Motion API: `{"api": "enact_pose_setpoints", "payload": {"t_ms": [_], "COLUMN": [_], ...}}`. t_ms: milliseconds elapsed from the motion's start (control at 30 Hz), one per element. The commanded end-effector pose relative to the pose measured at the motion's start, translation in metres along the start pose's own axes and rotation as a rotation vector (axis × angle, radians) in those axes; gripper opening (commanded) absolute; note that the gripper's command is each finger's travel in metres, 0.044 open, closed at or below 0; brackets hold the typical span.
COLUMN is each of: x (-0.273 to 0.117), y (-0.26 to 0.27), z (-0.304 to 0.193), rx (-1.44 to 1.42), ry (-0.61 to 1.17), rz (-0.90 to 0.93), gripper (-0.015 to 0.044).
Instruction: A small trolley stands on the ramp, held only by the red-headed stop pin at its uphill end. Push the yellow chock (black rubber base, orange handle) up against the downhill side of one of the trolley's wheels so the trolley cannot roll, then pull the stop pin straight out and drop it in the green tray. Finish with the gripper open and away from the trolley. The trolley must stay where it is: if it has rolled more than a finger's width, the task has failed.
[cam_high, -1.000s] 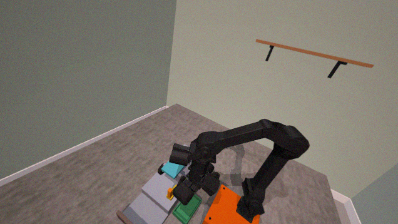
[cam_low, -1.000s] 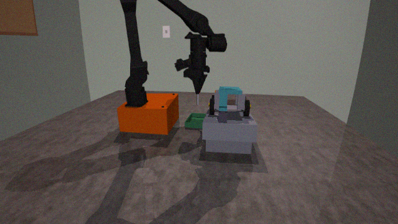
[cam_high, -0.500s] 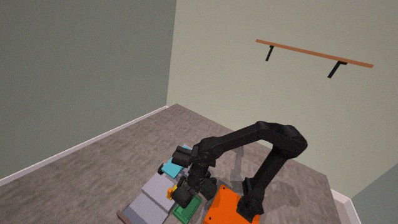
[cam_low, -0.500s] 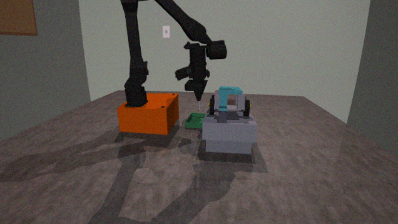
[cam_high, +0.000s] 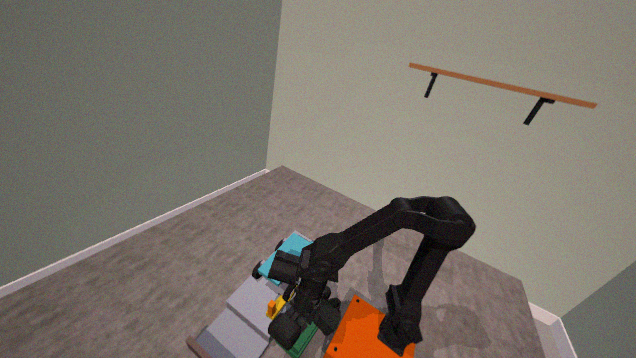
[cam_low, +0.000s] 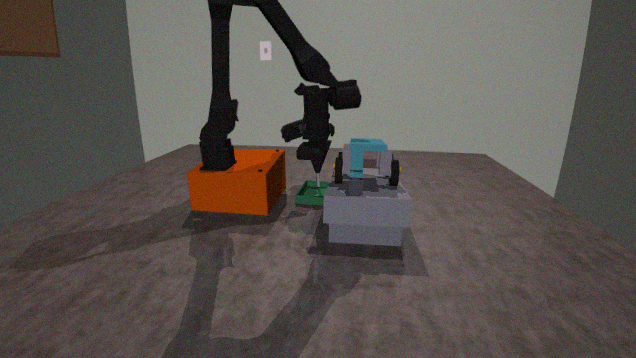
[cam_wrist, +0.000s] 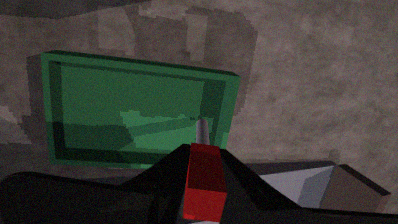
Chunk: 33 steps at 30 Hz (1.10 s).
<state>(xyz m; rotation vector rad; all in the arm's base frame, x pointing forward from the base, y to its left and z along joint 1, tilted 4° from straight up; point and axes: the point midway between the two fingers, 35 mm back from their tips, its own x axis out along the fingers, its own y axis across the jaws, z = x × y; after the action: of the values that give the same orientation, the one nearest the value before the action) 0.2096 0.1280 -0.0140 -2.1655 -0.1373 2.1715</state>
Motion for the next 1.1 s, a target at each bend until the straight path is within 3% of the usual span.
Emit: {"api": "enact_pose_setpoints", "payload": {"t_ms": [0, 167, 1067], "x": [0.002, 0.002, 0.005], "y": [0.0, 0.004, 0.022], "z": [0.001, 0.001, -0.002], "rx": [0.006, 0.006, 0.006], "ry": [-0.004, -0.004, -0.003], "rz": [-0.003, -0.003, -0.001], "gripper": [0.0079, 0.019, 0.019]}}
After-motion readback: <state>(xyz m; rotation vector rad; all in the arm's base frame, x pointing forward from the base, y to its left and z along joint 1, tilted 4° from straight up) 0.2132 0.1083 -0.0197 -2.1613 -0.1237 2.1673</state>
